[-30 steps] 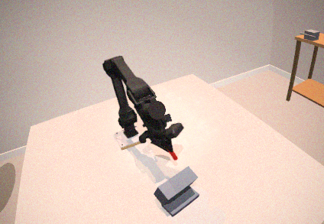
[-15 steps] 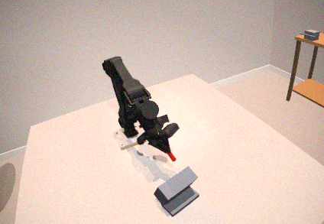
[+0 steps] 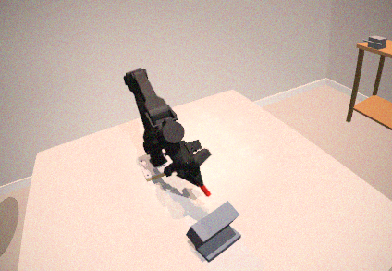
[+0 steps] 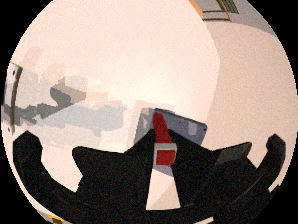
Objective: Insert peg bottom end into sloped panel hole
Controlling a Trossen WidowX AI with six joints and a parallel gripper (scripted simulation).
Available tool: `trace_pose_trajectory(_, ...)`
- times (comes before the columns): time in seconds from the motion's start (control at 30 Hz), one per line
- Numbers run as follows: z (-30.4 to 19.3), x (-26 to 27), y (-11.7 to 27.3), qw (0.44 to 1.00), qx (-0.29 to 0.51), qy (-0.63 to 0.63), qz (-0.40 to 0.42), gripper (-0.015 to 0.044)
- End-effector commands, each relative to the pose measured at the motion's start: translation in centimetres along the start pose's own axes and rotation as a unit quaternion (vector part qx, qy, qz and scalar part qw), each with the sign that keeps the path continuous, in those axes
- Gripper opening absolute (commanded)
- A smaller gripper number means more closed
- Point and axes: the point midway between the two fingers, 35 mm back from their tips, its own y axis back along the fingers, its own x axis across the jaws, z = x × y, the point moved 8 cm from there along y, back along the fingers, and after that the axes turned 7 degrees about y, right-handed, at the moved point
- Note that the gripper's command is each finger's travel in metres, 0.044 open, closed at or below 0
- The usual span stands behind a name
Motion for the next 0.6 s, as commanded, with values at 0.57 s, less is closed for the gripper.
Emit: trace_pose_trajectory(0.57, -0.6, 1.5, 0.7, 0.998, 0.025, -0.027, -0.052, 0.0000)
